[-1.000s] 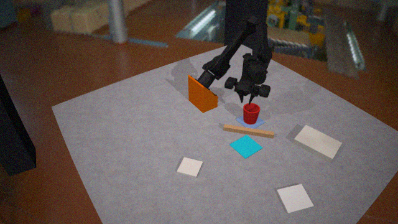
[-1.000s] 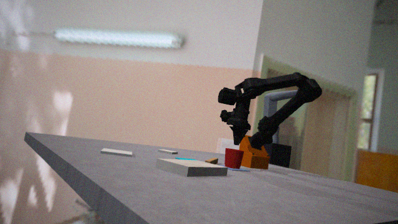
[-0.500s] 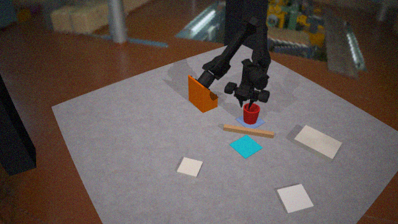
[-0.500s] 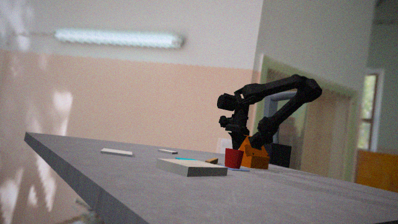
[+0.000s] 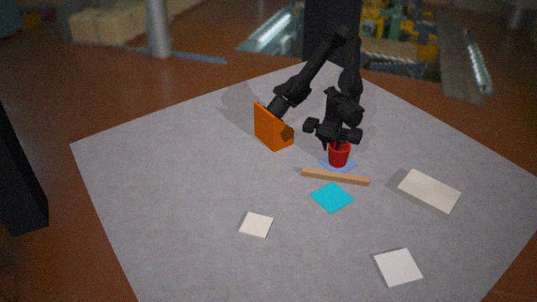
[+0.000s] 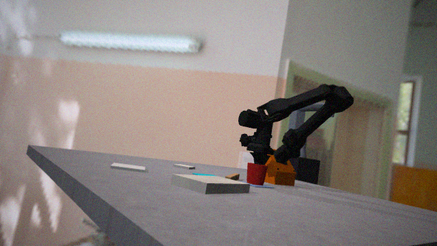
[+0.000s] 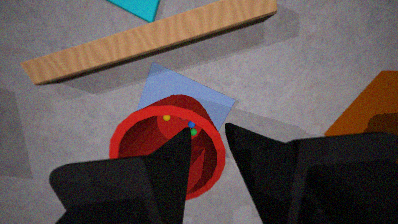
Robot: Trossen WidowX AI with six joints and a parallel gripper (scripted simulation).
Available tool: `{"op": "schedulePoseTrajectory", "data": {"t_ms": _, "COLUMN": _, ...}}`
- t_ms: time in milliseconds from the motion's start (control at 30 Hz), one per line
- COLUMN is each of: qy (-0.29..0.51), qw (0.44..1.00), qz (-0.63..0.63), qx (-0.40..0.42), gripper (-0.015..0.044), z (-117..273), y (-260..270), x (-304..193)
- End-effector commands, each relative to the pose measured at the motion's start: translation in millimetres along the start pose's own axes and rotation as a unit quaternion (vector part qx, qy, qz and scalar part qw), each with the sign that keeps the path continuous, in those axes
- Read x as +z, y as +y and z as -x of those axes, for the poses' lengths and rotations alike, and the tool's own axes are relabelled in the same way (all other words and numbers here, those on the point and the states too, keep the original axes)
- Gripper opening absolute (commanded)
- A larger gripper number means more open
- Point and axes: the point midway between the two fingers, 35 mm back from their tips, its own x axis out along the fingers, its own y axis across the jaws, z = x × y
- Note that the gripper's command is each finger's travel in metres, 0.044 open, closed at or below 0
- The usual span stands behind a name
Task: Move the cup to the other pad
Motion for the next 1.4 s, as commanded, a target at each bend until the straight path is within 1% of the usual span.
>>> {"op": "schedulePoseTrajectory", "data": {"t_ms": 0, "qy": 0.006, "qw": 1.0, "qz": -0.006, "qx": -0.002, "gripper": 0.0148, "z": -9.2, "y": -3.7, "x": -2.9}}
{"op": "schedulePoseTrajectory", "data": {"t_ms": 367, "qy": 0.006, "qw": 1.0, "qz": -0.006, "qx": -0.002, "gripper": 0.0148, "z": -10.2, "y": -3.7, "x": -3.1}}
{"op": "schedulePoseTrajectory", "data": {"t_ms": 500, "qy": 0.003, "qw": 1.0, "qz": 0.0, "qx": -0.001, "gripper": 0.0043, "z": -8.4, "y": -1.5, "x": -1.9}}
{"op": "schedulePoseTrajectory", "data": {"t_ms": 700, "qy": 0.003, "qw": 1.0, "qz": 0.0, "qx": -0.001, "gripper": 0.0003, "z": -8.4, "y": -1.5, "x": -1.9}}
{"op": "schedulePoseTrajectory", "data": {"t_ms": 967, "qy": 0.002, "qw": 1.0, "qz": -0.001, "qx": -0.001, "gripper": 0.0, "z": -4.1, "y": -1.3, "x": -1.2}}
{"op": "schedulePoseTrajectory", "data": {"t_ms": 1367, "qy": 0.003, "qw": 1.0, "qz": -0.005, "qx": -0.003, "gripper": 0.0, "z": 26.8, "y": -3.2, "x": 0.1}}
